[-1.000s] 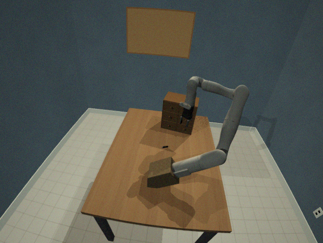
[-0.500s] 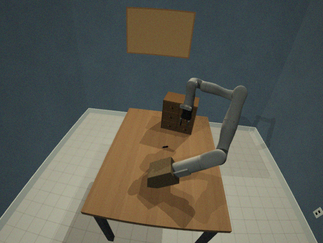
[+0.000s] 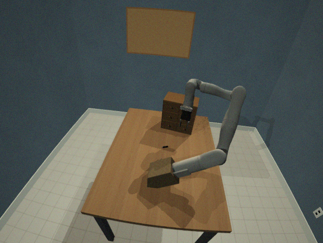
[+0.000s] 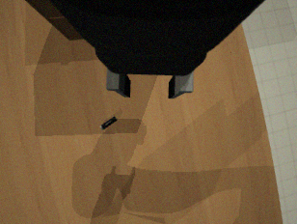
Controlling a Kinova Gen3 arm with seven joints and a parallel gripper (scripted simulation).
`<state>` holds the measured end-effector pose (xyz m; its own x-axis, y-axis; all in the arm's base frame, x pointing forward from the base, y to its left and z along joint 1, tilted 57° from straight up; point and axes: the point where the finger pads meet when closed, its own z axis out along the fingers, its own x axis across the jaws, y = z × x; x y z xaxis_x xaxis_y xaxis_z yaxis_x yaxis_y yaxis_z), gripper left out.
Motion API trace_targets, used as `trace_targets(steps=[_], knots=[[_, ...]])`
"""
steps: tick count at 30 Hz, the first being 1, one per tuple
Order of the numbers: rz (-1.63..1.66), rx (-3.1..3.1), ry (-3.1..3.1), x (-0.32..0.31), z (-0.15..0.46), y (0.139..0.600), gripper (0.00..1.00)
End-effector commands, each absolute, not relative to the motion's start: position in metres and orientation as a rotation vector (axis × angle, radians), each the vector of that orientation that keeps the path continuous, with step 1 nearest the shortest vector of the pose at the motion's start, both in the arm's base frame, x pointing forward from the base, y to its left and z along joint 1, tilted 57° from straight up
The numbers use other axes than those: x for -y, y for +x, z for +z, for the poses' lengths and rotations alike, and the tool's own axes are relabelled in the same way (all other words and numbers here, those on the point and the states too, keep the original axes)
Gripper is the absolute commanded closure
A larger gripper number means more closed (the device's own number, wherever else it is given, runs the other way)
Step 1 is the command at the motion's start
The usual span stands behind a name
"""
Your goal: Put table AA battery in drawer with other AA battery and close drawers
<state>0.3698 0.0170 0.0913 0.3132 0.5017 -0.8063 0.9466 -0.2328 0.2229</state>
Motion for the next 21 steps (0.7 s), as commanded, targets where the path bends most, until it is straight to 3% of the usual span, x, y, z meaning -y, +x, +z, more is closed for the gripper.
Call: trace_targets(steps=[1,21], knots=[[-0.793,-1.301,1.855,-0.0159,0.0904,0.3699,0.0],[-0.823,-1.36,1.824,-0.013,0.0888,0.3706,0.0]])
